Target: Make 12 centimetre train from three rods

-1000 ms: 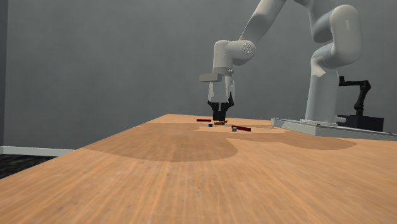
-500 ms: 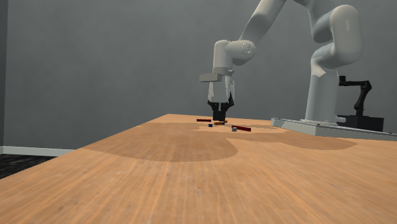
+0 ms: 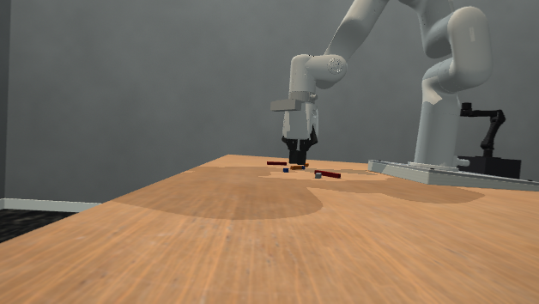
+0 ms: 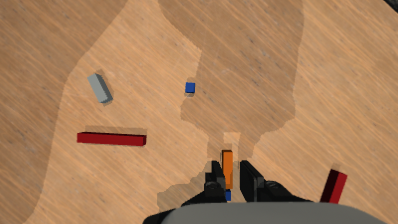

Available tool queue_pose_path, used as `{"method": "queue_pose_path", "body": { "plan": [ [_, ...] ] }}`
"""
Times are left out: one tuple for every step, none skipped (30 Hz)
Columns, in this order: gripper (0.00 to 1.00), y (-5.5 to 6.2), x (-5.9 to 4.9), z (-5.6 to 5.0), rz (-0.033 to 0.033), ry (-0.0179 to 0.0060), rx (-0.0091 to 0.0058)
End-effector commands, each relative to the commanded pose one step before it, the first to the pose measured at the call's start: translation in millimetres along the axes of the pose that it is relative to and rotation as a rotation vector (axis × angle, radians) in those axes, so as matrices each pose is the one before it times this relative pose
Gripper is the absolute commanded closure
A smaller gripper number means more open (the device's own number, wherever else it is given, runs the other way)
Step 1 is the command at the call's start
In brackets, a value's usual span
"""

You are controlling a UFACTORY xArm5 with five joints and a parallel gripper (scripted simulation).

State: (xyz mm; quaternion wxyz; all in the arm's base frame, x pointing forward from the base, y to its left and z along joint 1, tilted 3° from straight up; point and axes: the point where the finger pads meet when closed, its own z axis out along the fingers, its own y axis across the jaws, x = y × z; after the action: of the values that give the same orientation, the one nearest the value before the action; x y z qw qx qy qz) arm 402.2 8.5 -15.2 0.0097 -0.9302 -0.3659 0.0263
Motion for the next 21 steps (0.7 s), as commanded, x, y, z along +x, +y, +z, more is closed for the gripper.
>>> {"method": "queue_pose_path", "body": {
  "plan": [
    [0.76, 0.90, 1.01, -1.11, 0.00002, 0.00264, -0.00233],
    [0.76, 0.00, 0.00, 0.00, 0.00000, 0.00000, 0.00000],
    [0.76, 0.00, 0.00, 0.00, 0.00000, 0.00000, 0.00000],
    [0.76, 0.00, 0.00, 0.00, 0.00000, 0.00000, 0.00000],
    [0.76, 0.00, 0.00, 0.00, 0.00000, 0.00000, 0.00000],
    [0.76, 0.00, 0.00, 0.00, 0.00000, 0.00000, 0.00000],
    [0.76, 0.00, 0.00, 0.00, 0.00000, 0.00000, 0.00000],
    [0.76, 0.00, 0.00, 0.00, 0.00000, 0.00000, 0.00000],
    [0.76, 0.00, 0.00, 0.01, 0.00000, 0.00000, 0.00000],
    [0.76, 0.00, 0.00, 0.03, 0.00000, 0.00000, 0.00000],
    [0.76, 0.01, -0.01, 0.08, 0.00000, 0.00000, 0.00000],
    [0.76, 0.01, -0.01, 0.15, 0.00000, 0.00000, 0.00000],
    [0.76, 0.02, -0.02, 0.23, 0.00000, 0.00000, 0.00000],
    [0.76, 0.02, -0.02, 0.32, 0.00000, 0.00000, 0.00000],
    [0.76, 0.03, -0.03, 0.41, 0.00000, 0.00000, 0.00000],
    [0.76, 0.03, -0.04, 0.50, 0.00000, 0.00001, 0.00000],
    [0.76, 0.04, -0.05, 0.59, 0.00000, 0.00001, 0.00000],
    [0.76, 0.04, -0.05, 0.67, 0.00000, 0.00001, 0.00001],
    [0.76, 0.05, -0.06, 0.74, 0.00000, 0.00001, 0.00001],
    [0.76, 0.05, -0.07, 0.80, 0.00000, 0.00001, 0.00001],
    [0.76, 0.05, -0.07, 0.85, 0.00000, 0.00001, 0.00001]
  ]
}}
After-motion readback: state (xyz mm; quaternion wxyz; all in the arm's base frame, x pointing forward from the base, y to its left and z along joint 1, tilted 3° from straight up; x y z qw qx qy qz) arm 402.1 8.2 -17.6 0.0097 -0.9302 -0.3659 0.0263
